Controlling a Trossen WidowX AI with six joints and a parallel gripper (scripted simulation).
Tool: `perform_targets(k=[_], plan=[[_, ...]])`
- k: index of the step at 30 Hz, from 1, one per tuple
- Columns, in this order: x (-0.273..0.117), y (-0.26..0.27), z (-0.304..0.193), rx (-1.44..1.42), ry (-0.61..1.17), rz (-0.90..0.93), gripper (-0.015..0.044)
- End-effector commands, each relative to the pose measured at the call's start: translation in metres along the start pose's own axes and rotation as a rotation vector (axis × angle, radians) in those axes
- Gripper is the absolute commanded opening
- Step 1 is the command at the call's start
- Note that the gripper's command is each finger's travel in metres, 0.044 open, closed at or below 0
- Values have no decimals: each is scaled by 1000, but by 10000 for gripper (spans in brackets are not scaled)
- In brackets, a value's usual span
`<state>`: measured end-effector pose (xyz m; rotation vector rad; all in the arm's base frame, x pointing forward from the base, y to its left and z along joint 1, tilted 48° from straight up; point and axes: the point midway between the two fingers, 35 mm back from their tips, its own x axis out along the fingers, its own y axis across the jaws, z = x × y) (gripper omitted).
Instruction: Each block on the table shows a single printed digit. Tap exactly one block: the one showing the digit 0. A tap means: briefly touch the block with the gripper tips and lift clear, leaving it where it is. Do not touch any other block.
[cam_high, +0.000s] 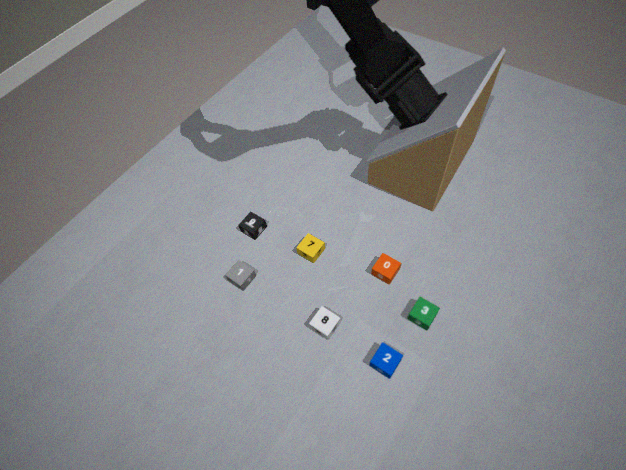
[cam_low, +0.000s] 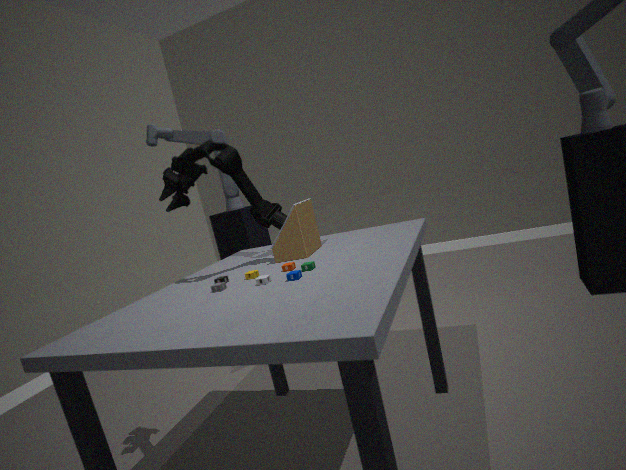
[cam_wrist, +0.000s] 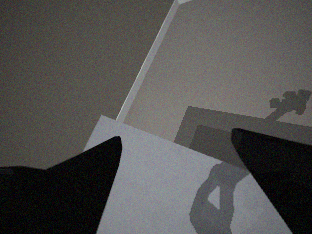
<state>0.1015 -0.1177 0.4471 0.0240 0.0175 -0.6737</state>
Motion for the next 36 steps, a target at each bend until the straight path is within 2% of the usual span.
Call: perform_targets(k=[1, 9, 20, 28, 36], plan=[[0, -1, -1, 6, 3, 1, 400], [29, -30, -37, 226, 180, 43, 400], [89, -21, -124, 341, 621, 84, 400], [114, 19, -192, 191, 964, 80, 400], [116, 67, -248, -158, 1203, 43, 400]])
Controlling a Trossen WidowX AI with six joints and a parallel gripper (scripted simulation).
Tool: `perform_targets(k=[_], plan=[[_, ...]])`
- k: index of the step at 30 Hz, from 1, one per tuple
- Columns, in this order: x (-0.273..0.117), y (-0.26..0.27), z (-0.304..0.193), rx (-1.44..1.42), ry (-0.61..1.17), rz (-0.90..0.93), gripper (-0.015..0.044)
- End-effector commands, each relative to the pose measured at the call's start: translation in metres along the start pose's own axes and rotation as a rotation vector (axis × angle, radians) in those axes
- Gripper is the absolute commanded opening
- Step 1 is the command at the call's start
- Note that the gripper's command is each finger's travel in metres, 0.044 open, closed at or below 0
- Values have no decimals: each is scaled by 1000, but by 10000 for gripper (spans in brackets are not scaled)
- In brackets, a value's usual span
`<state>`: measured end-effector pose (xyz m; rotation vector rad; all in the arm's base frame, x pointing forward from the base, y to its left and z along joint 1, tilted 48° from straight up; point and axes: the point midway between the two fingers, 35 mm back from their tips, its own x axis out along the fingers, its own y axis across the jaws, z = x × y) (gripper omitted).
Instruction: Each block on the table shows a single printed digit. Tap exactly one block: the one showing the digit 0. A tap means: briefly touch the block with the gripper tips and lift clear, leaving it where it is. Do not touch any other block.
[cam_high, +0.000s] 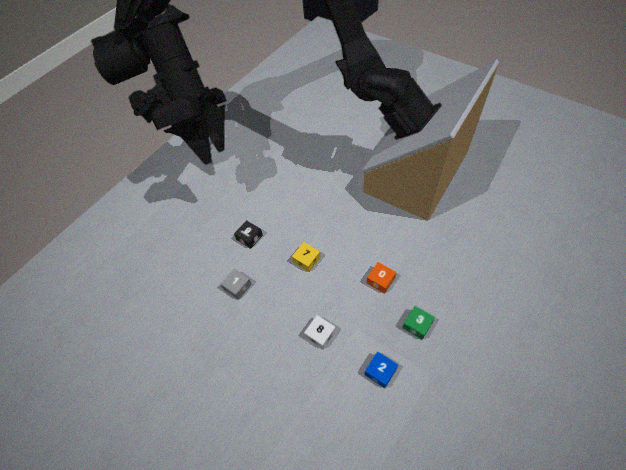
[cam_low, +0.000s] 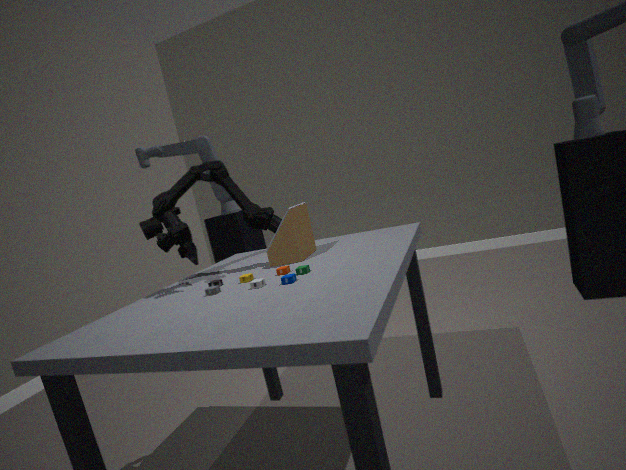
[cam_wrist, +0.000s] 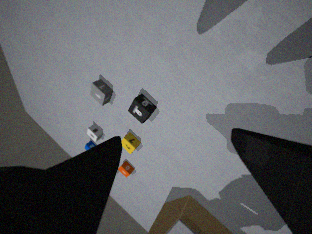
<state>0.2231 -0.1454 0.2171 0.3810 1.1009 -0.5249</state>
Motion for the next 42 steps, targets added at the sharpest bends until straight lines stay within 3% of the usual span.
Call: perform_targets(k=[1, 8, 16, 39, 42], plan=[[23, 22, -12, -137, 104, -115, 400], [45, 65, -31, -453, 161, -364, 400], [49, 121, -49, -832, 36, -629, 400], [49, 122, -50, -841, 31, -634, 400], [63, 135, -72, -842, 35, -625, 400]])
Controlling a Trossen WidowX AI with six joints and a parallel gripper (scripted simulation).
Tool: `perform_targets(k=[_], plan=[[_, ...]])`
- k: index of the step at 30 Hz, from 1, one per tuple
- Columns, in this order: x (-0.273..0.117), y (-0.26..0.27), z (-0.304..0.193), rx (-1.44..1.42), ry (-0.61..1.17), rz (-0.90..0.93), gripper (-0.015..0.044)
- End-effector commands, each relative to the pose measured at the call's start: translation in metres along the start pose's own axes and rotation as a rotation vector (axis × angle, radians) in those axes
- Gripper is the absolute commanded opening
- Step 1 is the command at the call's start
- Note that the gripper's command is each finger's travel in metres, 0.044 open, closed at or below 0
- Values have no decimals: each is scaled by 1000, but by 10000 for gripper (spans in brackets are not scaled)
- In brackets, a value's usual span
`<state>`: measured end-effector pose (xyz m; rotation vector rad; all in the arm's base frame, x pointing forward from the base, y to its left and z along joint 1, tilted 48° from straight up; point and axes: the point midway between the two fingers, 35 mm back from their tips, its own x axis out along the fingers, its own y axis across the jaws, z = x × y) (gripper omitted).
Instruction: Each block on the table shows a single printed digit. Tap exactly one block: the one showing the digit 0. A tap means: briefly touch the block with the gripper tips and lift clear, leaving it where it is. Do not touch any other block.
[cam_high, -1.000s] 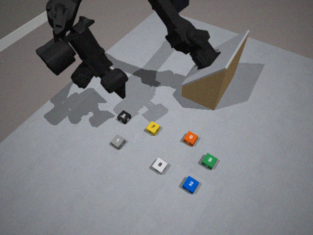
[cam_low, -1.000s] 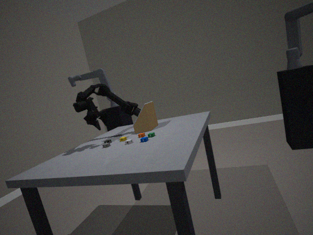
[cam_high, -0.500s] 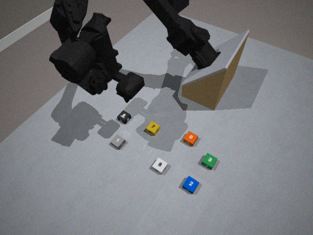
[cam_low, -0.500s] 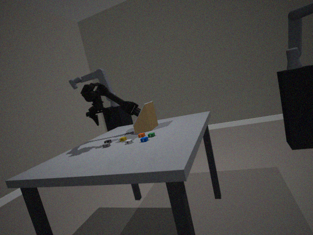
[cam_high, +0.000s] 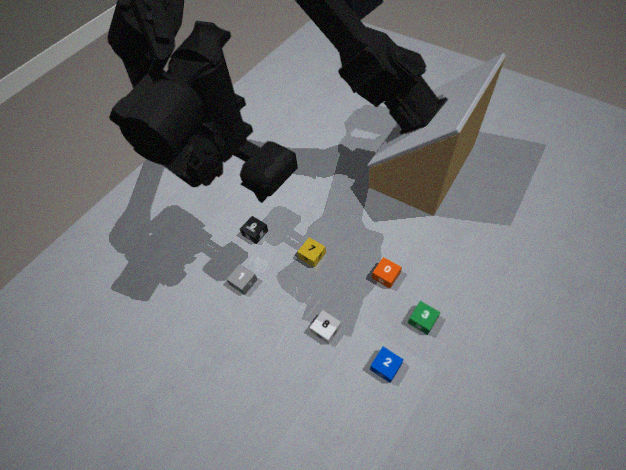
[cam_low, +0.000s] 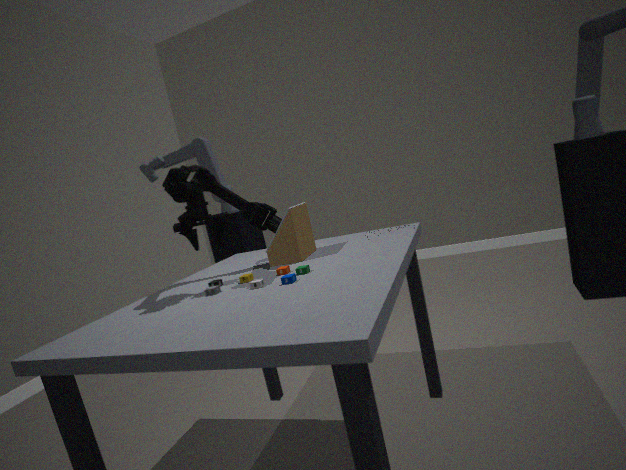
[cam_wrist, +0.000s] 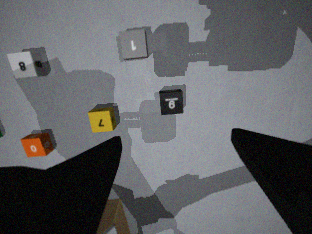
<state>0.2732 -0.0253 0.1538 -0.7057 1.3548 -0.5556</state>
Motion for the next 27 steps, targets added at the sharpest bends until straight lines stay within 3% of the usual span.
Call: perform_targets(k=[1, 6, 27], plan=[[1, 44, -6, -16, 4, 10, 400], [1, 103, -30, -15, 6, 2, 400], [1, 105, -29, -15, 6, 2, 400]])
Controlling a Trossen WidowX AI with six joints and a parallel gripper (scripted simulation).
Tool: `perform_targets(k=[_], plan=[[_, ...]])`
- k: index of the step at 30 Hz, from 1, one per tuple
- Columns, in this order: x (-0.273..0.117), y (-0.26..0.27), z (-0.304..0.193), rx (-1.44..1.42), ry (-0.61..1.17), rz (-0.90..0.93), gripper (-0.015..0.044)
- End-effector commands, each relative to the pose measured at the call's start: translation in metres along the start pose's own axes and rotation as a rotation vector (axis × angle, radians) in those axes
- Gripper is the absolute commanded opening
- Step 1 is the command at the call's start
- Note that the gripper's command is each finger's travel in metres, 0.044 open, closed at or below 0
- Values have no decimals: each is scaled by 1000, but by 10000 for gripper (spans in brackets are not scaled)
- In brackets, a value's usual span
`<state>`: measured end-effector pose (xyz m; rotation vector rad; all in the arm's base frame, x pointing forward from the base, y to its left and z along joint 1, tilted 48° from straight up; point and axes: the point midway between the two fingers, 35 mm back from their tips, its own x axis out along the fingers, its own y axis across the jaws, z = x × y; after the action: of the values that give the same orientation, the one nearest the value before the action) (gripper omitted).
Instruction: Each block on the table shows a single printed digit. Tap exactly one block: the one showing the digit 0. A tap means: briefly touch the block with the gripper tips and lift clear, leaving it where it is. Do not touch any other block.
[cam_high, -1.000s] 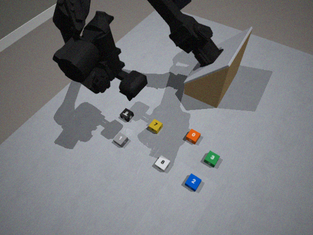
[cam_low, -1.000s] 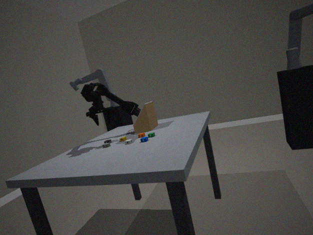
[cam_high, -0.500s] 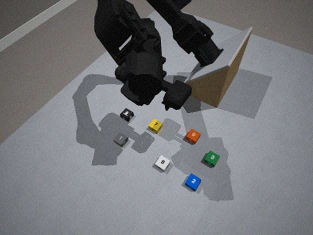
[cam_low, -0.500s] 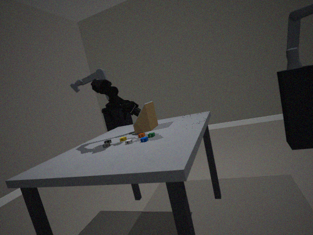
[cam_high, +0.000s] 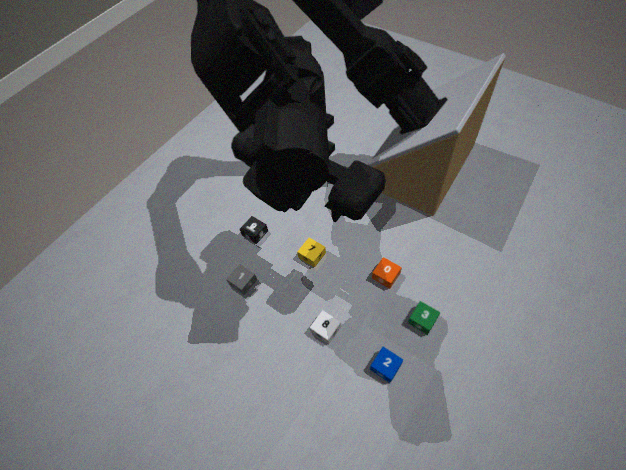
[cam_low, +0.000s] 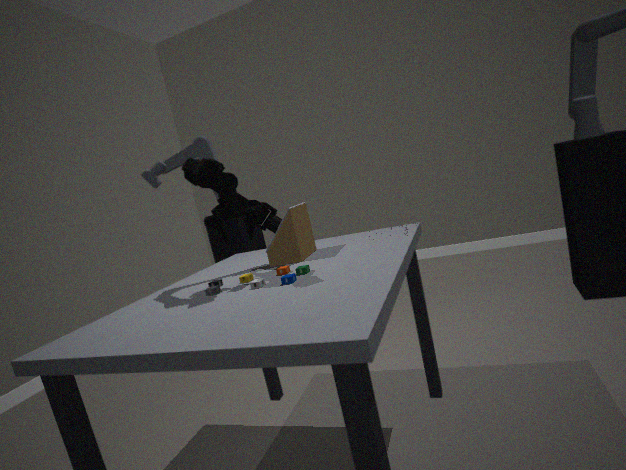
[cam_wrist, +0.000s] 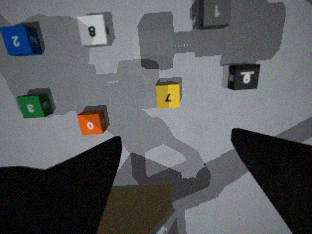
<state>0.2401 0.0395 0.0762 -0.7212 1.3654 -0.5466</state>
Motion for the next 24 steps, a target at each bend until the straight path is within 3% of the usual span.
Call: perform_targets(k=[1, 9, 24], plan=[[0, 10, 0, 3, 1, 6, 400], [-1, 117, -18, 5, 1, 11, 400], [-1, 119, -19, 5, 1, 10, 400]])
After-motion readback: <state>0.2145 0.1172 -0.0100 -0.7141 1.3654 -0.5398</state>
